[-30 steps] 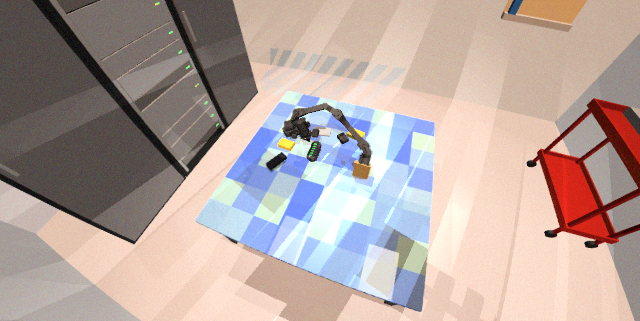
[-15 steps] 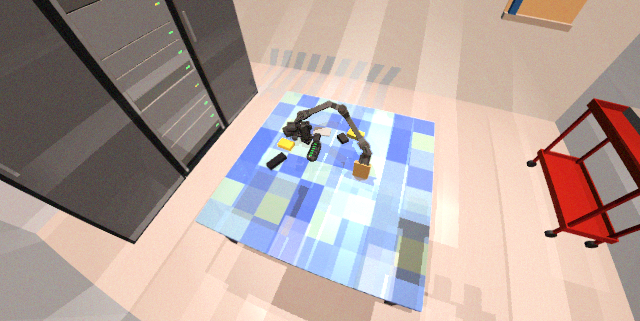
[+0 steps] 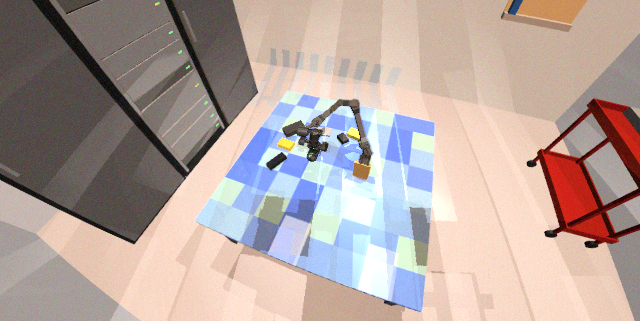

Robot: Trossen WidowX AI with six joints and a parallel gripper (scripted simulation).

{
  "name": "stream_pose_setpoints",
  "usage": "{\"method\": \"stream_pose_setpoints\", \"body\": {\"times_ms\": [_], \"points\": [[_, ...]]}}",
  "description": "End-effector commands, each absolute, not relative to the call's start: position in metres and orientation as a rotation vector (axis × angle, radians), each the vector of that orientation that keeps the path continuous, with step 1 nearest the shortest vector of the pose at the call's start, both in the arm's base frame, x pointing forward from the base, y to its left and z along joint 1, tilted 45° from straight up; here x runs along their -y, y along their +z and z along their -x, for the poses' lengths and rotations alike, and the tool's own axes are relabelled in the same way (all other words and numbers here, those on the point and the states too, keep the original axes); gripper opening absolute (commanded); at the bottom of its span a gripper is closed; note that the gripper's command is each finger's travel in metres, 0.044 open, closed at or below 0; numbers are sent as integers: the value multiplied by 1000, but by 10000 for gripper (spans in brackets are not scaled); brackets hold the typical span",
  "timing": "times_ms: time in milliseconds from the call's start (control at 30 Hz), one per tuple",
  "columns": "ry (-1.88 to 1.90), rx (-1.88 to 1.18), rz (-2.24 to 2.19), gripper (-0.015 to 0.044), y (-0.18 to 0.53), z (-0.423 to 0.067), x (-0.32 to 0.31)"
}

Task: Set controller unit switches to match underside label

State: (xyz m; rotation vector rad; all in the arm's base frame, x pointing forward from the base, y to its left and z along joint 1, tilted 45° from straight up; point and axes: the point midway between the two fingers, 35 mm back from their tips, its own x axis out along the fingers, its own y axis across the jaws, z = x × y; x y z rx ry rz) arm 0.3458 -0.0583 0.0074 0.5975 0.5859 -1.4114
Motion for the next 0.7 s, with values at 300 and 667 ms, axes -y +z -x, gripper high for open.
{"method": "stream_pose_setpoints", "body": {"times_ms": [300, 667], "points": [[-1264, -516, -683, 0, -11, -290, 45], [-1264, -514, -682, 0, -12, -291, 44]]}}
